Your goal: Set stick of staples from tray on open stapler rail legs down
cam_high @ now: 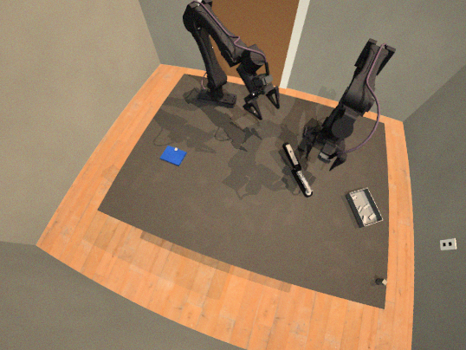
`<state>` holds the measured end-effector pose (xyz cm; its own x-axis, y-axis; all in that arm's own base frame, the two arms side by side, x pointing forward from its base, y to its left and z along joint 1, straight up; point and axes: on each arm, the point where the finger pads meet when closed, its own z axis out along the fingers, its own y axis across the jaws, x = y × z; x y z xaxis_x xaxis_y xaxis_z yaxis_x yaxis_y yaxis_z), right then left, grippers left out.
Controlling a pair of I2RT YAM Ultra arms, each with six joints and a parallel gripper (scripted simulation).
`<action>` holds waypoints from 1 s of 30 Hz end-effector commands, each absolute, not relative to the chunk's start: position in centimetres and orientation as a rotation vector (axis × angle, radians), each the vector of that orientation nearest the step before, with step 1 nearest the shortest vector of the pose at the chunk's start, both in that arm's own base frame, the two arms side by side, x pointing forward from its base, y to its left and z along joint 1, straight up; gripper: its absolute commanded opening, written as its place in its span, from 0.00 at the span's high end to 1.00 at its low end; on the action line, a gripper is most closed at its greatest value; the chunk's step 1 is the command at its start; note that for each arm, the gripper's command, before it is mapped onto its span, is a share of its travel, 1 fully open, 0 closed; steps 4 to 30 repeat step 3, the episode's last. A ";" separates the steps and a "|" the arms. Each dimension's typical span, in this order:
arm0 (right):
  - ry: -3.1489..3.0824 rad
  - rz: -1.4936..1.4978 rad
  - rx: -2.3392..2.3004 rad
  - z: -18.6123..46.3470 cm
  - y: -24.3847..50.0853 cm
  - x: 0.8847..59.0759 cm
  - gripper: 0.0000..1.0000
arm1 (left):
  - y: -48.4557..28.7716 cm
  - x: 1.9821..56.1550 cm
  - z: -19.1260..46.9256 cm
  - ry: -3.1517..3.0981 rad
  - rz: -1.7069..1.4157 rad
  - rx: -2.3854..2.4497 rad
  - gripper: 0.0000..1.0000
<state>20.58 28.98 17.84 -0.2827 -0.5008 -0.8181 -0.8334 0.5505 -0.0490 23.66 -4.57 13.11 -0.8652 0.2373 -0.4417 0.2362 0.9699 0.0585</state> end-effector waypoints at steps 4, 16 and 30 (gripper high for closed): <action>1.921 0.508 -1.067 18.7 28.9 20.6 0.00 | -4.6 24.1 13.7 2.624 -0.004 0.343 0.00; 1.921 0.508 -1.067 18.7 28.9 20.6 0.00 | -4.6 24.1 13.7 2.624 -0.004 0.343 0.00; 1.921 0.508 -1.067 18.7 28.9 20.6 0.00 | -4.6 24.1 13.7 2.624 -0.004 0.343 0.00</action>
